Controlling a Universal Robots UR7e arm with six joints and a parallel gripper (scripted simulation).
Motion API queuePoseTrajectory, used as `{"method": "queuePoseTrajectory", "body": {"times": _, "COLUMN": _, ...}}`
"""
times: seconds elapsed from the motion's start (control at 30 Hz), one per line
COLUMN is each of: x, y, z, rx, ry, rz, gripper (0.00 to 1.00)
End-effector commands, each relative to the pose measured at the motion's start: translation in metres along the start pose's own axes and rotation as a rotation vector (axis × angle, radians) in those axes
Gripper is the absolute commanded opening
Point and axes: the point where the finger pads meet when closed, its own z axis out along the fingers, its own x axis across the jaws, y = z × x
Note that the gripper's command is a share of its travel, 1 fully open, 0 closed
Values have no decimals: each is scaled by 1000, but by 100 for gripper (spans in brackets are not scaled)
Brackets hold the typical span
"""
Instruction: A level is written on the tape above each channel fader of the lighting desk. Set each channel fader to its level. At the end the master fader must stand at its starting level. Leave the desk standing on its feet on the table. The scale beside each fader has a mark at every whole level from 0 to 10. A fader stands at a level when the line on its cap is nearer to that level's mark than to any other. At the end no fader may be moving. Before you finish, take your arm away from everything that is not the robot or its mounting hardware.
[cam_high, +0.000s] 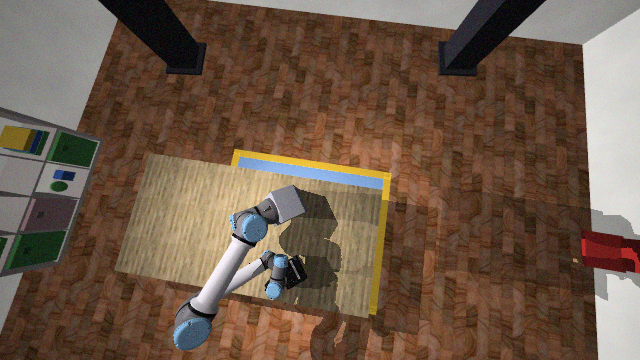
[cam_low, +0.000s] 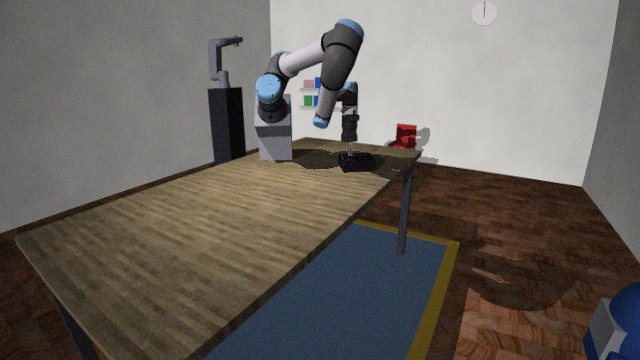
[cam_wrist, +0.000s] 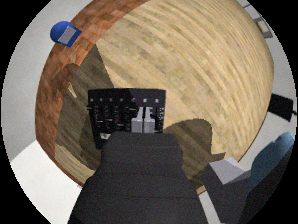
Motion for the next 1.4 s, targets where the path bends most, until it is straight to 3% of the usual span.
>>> {"method": "queuePoseTrajectory", "body": {"times": 0.0, "x": -1, "y": 0, "z": 3, "rx": 0, "ry": -1, "rz": 2, "gripper": 0}}
{"method": "queuePoseTrajectory", "body": {"times": 1.37, "x": -1, "y": 1, "z": 12, "rx": 0, "ry": -1, "rz": 2, "gripper": 0}}
